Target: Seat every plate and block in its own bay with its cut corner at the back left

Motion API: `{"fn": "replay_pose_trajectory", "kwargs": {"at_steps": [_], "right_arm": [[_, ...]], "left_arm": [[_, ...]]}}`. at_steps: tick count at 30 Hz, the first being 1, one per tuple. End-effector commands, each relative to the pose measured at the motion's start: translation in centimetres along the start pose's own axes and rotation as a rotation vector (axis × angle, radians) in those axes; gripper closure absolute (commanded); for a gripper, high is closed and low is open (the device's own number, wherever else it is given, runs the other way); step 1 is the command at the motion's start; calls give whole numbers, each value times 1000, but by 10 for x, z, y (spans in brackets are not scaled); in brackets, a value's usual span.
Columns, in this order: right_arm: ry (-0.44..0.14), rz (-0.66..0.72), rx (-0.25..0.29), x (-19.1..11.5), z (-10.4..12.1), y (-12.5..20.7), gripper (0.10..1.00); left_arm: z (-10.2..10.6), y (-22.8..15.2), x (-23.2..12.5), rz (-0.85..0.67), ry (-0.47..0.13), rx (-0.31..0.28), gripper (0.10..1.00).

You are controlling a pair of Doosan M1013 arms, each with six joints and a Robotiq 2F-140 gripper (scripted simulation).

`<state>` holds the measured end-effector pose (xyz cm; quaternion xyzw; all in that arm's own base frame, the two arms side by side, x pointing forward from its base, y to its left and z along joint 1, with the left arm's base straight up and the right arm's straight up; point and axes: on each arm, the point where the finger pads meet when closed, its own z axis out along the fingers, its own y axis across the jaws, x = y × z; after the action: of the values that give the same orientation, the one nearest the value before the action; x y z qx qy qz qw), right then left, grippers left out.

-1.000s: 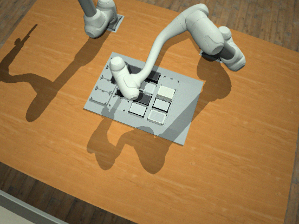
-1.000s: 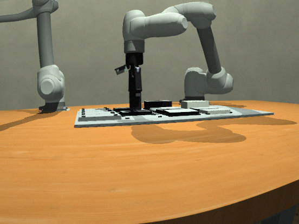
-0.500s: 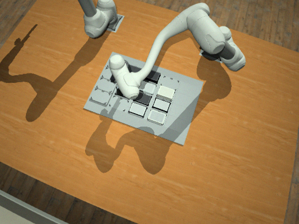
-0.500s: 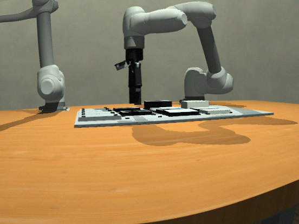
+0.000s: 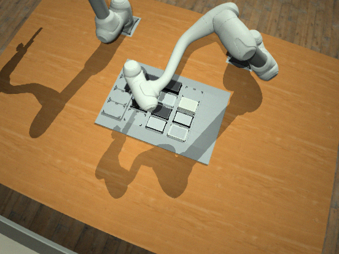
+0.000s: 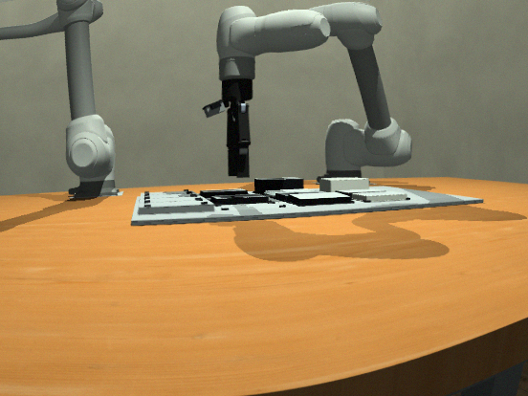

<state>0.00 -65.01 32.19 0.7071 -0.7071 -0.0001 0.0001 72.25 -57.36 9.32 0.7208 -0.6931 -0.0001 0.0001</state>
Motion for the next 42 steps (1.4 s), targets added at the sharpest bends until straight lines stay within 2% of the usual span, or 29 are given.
{"fn": "replay_pose_trajectory", "kwargs": {"at_steps": [1, 10, 23, 42], "right_arm": [[1, 0, 0, 0, -1, 0, 98], [1, 0, 0, 0, -1, 0, 98], [1, 0, 0, 0, -1, 0, 98], [1, 0, 0, 0, -1, 0, 98]], "left_arm": [[-5, 0, 0, 0, 1, 2, 400], [-16, 0, 0, 0, 1, 2, 400], [-16, 0, 0, 0, 1, 2, 400], [-16, -22, -64, -1, 1, 2, 400]]}}
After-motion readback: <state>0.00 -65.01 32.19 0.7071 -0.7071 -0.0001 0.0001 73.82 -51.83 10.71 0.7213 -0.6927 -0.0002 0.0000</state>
